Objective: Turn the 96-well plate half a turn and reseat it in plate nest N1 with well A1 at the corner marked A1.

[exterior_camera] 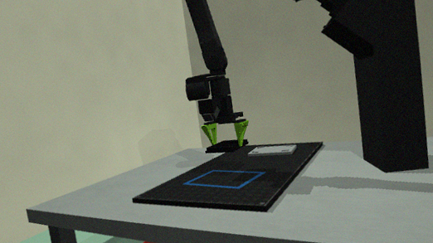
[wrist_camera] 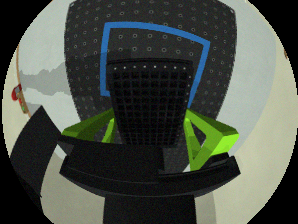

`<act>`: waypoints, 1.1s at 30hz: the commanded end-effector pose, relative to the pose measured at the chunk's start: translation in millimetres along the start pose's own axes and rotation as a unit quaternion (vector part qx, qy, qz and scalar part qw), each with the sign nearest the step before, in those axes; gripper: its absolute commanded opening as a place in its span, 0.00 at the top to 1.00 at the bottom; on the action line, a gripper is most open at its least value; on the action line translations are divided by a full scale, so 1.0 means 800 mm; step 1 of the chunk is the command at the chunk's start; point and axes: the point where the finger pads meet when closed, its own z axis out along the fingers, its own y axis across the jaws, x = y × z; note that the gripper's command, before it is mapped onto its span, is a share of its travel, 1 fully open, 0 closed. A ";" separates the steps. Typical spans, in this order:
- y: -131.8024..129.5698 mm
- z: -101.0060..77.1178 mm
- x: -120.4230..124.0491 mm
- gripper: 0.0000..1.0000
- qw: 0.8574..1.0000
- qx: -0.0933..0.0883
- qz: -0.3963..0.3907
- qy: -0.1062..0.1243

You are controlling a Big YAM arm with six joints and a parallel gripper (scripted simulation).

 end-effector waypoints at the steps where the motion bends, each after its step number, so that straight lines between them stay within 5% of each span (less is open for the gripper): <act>1: 0.016 0.000 0.023 1.00 0.996 -0.006 0.088 0.007; 7: 0.019 -0.001 0.040 1.00 0.988 -0.006 0.155 0.008; 16: 0.025 -0.003 0.077 1.00 0.956 -0.005 0.293 0.009; 33: 0.037 -0.007 0.138 1.00 0.959 -0.005 0.284 0.009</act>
